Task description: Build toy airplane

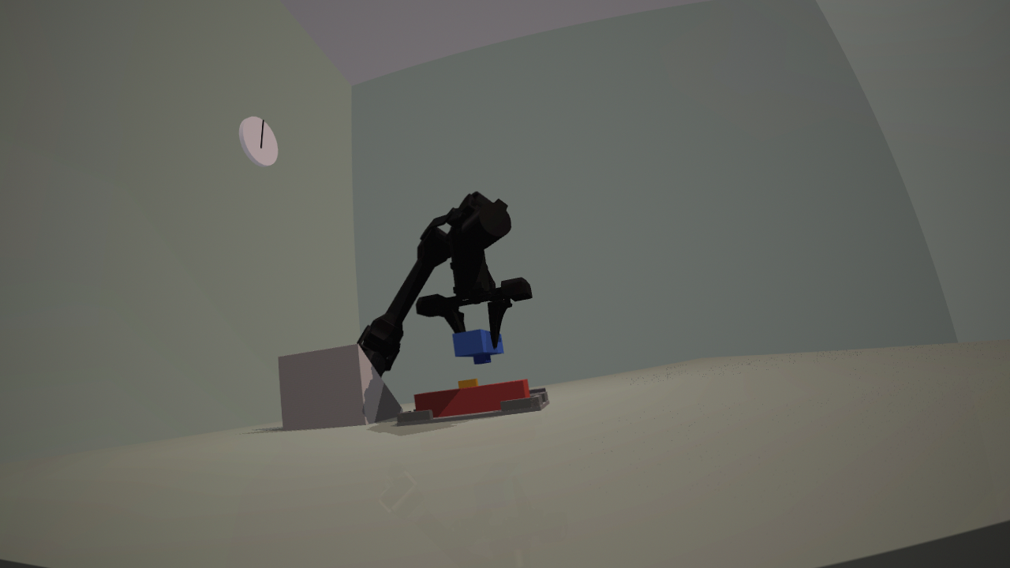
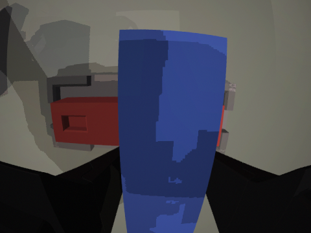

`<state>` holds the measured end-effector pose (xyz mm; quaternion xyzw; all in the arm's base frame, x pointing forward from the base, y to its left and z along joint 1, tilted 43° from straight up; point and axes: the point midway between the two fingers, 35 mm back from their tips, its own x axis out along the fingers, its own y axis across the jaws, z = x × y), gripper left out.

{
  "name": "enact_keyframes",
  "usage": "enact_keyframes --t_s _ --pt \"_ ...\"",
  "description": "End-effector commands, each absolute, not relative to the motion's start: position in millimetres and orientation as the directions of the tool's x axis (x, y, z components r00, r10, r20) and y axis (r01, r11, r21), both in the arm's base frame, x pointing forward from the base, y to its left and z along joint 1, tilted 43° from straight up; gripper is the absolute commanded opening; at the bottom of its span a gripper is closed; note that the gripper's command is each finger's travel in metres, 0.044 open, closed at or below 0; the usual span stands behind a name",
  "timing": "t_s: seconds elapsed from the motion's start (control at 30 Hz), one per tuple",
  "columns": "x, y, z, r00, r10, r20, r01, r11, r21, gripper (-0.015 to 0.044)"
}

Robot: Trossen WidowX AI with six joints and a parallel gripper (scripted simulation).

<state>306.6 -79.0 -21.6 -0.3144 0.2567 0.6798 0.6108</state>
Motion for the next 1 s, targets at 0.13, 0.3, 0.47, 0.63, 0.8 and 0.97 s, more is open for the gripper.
enact_keyframes --t_s 0.13,0.3,0.47,0.63,0.8,0.97 --pt "305 -79 -25 -0.058 0.666 -0.744 -0.991 -0.127 -0.036 0.0197" --pt "305 -74 -31 -0.058 0.666 -0.743 -0.991 -0.126 -0.036 0.0197" --pt "305 -68 -37 -0.058 0.666 -0.743 -0.991 -0.126 -0.036 0.0197" --pt "305 -63 -43 -0.058 0.667 -0.743 -0.991 -0.126 -0.036 0.0197" --pt "304 -57 -49 -0.058 0.667 -0.743 -0.991 -0.126 -0.037 0.0197" --pt "303 -54 -53 -0.058 0.667 -0.742 -0.991 -0.127 -0.037 0.0197"
